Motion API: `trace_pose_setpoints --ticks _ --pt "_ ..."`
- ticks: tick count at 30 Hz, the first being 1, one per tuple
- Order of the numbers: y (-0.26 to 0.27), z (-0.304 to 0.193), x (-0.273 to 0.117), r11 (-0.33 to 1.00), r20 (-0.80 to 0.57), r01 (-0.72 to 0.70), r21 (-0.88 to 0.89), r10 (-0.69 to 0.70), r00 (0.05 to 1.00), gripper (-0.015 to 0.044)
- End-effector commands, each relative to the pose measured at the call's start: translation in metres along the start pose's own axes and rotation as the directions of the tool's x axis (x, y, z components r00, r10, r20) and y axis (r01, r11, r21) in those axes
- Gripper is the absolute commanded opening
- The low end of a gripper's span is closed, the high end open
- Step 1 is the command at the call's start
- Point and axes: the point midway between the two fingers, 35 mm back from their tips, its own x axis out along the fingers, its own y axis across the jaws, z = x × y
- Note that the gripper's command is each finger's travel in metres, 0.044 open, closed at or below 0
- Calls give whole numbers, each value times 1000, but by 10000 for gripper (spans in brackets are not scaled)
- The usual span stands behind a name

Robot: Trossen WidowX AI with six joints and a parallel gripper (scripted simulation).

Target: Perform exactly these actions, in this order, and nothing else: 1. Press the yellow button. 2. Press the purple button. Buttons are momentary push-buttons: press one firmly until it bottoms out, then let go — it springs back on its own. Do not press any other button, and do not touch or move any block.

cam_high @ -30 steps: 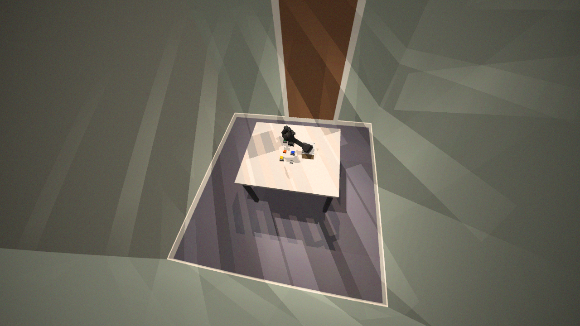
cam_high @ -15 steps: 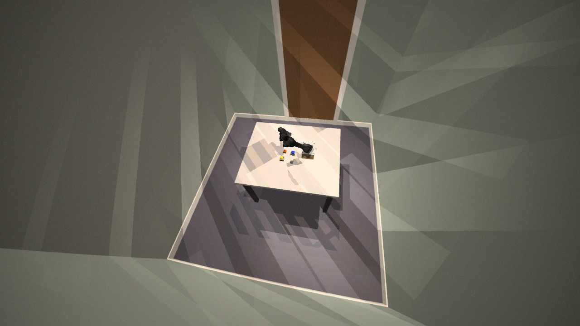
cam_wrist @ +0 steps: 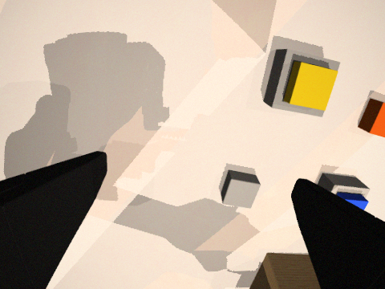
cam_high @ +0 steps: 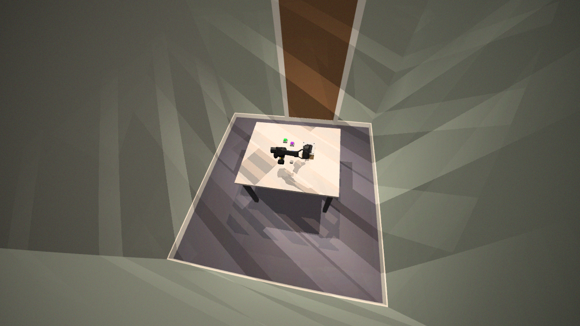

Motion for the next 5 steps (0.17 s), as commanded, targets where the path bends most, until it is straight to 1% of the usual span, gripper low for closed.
trace_pose_setpoints --ticks 1,5 --pt "28 -14 -7 1000 -2 -23 9 23 1000 400" --pt "28 -14 -7 1000 -2 -23 9 23 1000 400"
